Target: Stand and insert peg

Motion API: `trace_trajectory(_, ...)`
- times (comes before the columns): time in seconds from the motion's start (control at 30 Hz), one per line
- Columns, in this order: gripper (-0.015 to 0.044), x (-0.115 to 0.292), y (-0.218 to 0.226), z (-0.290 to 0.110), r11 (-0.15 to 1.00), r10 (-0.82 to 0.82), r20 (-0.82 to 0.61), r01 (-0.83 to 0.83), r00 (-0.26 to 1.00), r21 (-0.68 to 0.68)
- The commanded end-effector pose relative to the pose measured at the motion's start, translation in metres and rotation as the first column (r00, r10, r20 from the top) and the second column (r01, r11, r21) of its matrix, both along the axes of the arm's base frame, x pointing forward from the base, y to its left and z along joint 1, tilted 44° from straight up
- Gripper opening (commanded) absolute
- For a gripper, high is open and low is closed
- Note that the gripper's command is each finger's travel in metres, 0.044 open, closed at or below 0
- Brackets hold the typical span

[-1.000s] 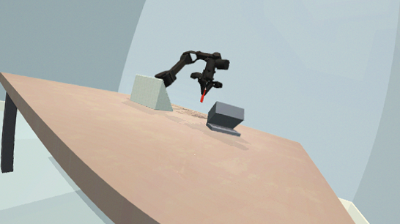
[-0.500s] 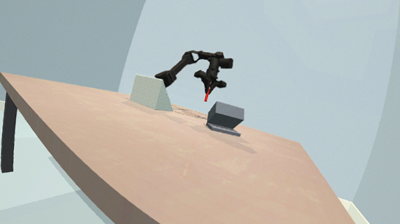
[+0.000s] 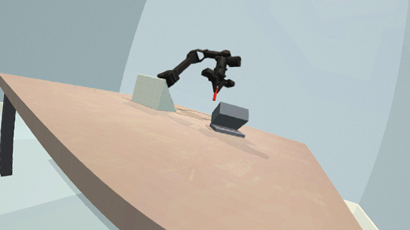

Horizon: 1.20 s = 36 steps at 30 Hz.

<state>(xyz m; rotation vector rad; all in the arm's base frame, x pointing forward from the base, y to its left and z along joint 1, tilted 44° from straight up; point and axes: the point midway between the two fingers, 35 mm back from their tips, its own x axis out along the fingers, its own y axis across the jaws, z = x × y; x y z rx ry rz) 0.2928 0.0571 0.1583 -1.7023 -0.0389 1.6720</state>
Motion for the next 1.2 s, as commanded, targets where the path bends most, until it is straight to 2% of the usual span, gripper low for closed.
trace_trajectory(0.0,0.0000,0.008,-0.003,0.001,1.000,-0.017,0.011,0.017,1.000,-0.017)
trace_trajectory(1.17,0.0000,0.076,-0.031,0.009,0.978,-0.147,0.125,0.163,0.981,-0.130)
